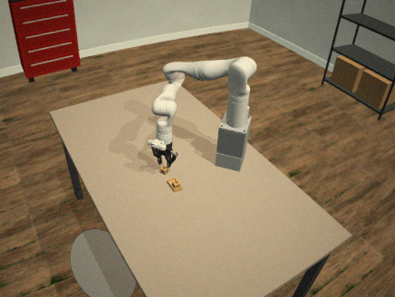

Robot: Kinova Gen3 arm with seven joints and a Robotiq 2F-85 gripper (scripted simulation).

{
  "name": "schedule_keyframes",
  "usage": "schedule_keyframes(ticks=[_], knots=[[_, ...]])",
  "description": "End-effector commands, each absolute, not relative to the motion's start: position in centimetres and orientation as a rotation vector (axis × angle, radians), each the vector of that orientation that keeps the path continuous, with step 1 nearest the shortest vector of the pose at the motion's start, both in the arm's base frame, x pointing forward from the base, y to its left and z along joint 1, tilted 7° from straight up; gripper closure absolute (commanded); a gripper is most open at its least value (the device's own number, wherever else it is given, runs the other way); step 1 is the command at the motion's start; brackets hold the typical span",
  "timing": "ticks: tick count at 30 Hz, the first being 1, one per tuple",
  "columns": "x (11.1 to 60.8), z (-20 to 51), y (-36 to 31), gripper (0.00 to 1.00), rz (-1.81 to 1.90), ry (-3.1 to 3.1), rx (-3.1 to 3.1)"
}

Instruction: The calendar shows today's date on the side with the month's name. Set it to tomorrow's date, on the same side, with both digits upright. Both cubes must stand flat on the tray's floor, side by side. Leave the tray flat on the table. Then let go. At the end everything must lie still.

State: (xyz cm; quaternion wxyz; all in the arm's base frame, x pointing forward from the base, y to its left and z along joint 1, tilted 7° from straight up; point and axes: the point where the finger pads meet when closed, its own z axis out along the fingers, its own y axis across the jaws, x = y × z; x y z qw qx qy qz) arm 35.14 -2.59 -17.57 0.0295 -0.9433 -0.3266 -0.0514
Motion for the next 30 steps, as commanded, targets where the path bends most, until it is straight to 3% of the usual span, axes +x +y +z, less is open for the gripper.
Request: schedule_keyframes(ticks=[1, 30], knots=[[35.12, -17.77, -2.53, 0.54, -0.157, -1.004, -2.908], [35.14, -18.02, -2.51, 0.54, -0.157, -1.004, -2.908]])
